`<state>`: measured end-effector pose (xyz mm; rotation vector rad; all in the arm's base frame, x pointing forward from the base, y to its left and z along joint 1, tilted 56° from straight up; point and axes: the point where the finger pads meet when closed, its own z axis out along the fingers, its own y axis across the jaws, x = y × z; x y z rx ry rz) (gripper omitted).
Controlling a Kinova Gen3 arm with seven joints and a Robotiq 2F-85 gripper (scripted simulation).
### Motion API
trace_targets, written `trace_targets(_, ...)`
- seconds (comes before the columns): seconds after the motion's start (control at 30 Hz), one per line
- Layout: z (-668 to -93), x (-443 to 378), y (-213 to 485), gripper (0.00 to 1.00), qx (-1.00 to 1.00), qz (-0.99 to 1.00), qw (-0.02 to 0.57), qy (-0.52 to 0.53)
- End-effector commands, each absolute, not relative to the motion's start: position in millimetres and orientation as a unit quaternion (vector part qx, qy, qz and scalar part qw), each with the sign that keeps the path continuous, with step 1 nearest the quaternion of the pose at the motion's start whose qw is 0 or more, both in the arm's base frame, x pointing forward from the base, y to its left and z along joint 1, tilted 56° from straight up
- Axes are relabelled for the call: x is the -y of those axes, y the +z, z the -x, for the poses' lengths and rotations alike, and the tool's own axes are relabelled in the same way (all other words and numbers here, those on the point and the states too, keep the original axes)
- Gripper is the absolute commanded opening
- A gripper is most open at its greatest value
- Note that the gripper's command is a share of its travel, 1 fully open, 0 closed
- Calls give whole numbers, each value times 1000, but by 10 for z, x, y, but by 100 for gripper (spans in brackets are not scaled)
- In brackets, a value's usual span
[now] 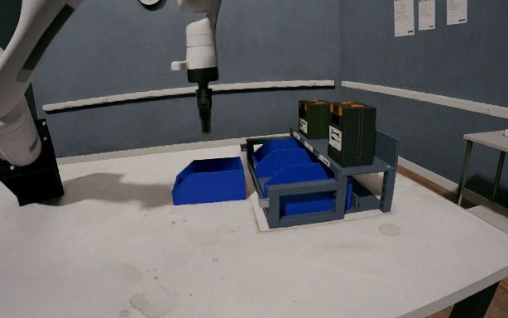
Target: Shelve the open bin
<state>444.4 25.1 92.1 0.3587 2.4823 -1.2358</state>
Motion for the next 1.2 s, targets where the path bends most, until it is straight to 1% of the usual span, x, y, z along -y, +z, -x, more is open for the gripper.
trace_targets(0.0, -4446, -260, 923, 35, -875, -126, 172, -435)
trace_targets(0.03, -4446, -260, 923, 39, -875, -126, 173, -435)
trace_targets(0.57, -4446, -260, 923, 39, -875, -126, 173, -435)
trace_targets(0.73, -4688, -50, 1163, 39, -851, -238, 227, -409)
trace_targets(1.13, -4688, -50, 1163, 39, -851, -238, 227, -409)
trace_targets(1.17, -4755, 8, 1228, 39, -845, -260, 238, -403)
